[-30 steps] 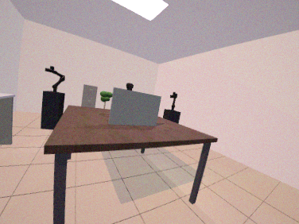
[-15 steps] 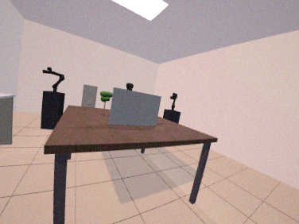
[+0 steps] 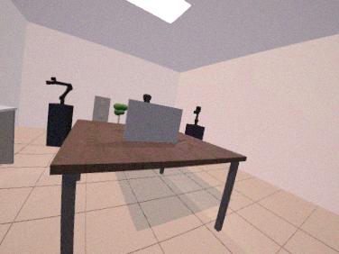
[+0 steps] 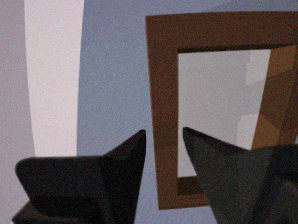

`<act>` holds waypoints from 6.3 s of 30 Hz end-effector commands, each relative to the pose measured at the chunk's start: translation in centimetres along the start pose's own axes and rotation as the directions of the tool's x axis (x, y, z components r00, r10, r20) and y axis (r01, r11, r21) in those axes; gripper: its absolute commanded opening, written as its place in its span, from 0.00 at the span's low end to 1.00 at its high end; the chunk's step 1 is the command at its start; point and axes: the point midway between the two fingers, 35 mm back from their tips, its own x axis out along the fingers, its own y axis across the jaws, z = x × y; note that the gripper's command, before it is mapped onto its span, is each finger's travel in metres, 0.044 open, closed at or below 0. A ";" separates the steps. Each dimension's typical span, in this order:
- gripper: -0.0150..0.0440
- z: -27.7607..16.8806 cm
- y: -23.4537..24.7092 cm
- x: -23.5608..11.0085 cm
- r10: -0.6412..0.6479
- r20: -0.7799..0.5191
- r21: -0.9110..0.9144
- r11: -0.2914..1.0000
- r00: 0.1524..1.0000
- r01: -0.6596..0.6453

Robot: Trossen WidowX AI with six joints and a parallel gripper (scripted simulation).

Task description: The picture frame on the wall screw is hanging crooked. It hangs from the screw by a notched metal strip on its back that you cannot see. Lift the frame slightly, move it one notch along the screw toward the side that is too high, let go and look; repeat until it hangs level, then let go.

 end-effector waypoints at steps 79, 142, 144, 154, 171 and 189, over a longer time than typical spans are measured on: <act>0.25 0.1 0.9 0.0 -0.001 0.004 0.003 1.000 1.000 0.001; 0.25 0.7 0.6 0.0 -0.001 0.004 0.003 1.000 1.000 0.001; 0.25 0.7 0.5 0.0 -0.001 0.004 0.003 1.000 1.000 0.001; 0.25 0.7 0.2 0.0 -0.001 0.004 0.003 1.000 1.000 0.001; 0.25 0.8 0.1 0.0 -0.003 0.008 0.007 1.000 1.000 0.003; 0.25 0.8 0.1 0.0 -0.003 0.008 0.112 0.994 1.000 0.002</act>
